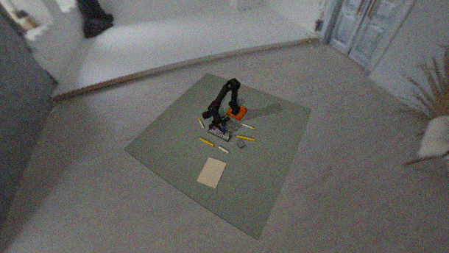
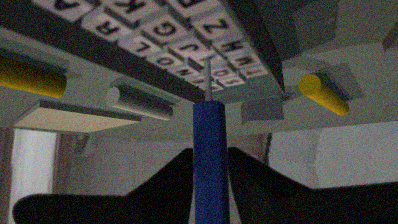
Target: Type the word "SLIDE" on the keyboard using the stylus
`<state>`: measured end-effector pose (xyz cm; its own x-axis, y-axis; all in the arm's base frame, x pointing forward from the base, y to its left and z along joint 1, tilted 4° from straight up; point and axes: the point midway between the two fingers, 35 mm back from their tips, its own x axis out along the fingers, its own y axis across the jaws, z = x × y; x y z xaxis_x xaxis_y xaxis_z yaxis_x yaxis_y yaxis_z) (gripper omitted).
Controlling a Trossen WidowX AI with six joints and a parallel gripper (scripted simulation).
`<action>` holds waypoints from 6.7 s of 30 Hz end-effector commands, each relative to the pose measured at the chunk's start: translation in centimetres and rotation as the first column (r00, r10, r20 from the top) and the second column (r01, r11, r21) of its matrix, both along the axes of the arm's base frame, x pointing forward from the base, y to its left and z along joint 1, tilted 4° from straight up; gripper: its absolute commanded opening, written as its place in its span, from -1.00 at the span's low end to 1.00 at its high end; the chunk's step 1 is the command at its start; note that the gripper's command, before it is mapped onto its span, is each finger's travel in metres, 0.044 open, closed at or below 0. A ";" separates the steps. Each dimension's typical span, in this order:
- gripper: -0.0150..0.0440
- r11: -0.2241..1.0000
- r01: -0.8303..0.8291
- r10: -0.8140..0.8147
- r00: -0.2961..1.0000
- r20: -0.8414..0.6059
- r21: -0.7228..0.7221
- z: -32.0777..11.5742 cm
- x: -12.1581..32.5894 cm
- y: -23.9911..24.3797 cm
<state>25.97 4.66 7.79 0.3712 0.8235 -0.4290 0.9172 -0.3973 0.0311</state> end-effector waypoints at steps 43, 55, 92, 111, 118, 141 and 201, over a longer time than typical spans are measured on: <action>-0.49 0.999 0.009 -0.009 1.000 -0.015 -0.031 2.9 -0.3 -5.4; -0.49 1.000 0.001 -0.001 1.000 -0.003 -0.006 3.3 -1.1 -9.3; -0.22 1.000 0.001 -0.001 1.000 -0.003 -0.006 1.0 -1.2 -9.2; -0.22 1.000 0.001 -0.001 1.000 -0.003 -0.006 0.0 -1.1 -9.2; -0.22 1.000 0.001 -0.001 1.000 -0.003 -0.006 -0.3 -1.1 -9.1; -0.22 1.000 0.001 -0.001 1.000 -0.003 -0.006 -0.6 -1.1 -9.1; -0.49 1.000 0.001 -0.001 1.000 0.000 0.005 3.1 1.4 2.4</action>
<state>27.51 6.90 11.54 0.3759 0.8210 -0.4297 0.9160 -0.3995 0.0380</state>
